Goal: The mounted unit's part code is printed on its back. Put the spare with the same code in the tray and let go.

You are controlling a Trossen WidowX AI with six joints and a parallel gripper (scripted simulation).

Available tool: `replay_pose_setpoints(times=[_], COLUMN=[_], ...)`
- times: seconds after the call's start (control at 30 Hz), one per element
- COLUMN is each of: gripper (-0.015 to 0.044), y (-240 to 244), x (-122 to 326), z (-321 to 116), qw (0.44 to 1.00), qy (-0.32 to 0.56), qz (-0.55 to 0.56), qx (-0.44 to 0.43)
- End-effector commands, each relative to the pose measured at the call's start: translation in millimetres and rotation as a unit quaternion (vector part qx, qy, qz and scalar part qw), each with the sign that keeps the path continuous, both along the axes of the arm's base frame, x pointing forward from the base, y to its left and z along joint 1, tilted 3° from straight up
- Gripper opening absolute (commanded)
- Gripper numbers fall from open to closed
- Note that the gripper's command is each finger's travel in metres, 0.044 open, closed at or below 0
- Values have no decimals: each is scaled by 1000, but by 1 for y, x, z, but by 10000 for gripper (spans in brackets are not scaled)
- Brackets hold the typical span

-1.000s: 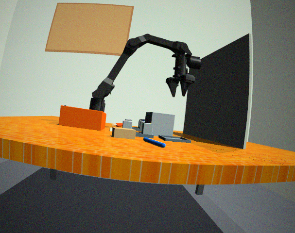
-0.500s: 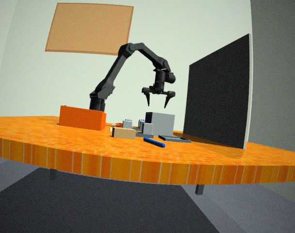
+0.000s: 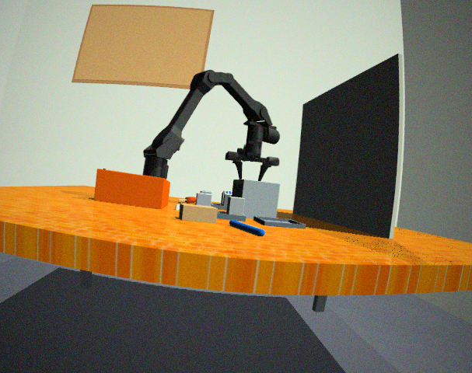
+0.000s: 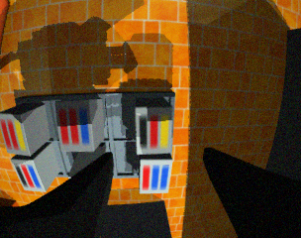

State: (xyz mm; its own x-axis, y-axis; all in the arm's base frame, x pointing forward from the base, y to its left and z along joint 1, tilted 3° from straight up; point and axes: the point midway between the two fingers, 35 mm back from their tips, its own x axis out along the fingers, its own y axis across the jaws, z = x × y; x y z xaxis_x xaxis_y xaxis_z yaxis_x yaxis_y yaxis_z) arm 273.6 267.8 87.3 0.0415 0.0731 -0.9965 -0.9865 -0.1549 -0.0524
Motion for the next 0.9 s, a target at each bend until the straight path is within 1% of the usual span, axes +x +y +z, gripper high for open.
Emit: replay_pose_setpoints(times=[0.0,0.87], gripper=[300,300], y=[0,4], x=[0,3], z=[-4,-46], qw=[1000,1000], qy=[-1,-1], qz=[-2,-2], qx=[-1,-1])
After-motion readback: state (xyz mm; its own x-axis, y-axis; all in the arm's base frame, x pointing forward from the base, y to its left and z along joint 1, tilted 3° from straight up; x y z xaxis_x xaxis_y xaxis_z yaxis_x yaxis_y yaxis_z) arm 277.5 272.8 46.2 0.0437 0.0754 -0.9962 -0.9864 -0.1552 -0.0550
